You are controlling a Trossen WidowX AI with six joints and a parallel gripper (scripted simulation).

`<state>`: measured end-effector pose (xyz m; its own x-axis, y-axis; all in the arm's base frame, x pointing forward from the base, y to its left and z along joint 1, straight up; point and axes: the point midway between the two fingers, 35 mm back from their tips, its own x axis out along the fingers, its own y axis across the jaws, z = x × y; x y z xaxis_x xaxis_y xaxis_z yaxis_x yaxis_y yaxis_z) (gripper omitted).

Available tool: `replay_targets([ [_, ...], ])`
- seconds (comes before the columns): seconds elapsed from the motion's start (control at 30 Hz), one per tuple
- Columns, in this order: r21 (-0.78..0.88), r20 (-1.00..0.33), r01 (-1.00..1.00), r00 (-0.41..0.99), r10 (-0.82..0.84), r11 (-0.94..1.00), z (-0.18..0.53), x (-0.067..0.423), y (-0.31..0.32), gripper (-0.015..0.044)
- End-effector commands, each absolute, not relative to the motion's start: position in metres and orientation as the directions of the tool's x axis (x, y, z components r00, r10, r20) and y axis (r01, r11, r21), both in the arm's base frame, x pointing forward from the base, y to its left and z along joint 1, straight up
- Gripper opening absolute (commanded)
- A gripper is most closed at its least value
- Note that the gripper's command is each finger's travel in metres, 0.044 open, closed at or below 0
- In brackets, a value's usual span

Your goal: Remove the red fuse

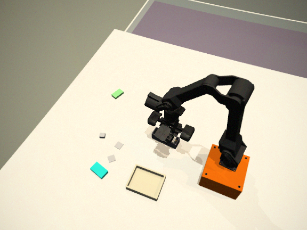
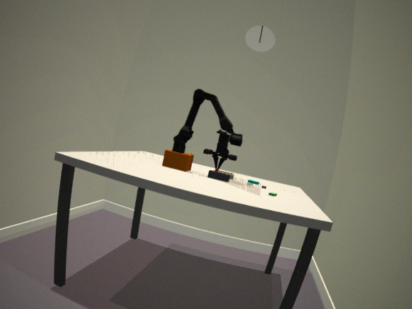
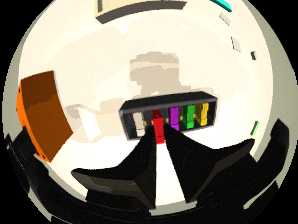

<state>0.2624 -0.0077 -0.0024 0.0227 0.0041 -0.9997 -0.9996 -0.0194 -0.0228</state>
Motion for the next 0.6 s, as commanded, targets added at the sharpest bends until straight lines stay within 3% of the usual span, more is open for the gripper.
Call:
replay_targets([
  [0.0, -0.026, -1.000, -0.999, 0.026, 0.001, -0.020, 0.0006, 0.2632, -0.0082, 0.0000],
  [0.57, -0.026, -1.000, -0.999, 0.026, 0.000, -0.020, 0.0090, 0.2628, -0.0083, 0.0000],
])
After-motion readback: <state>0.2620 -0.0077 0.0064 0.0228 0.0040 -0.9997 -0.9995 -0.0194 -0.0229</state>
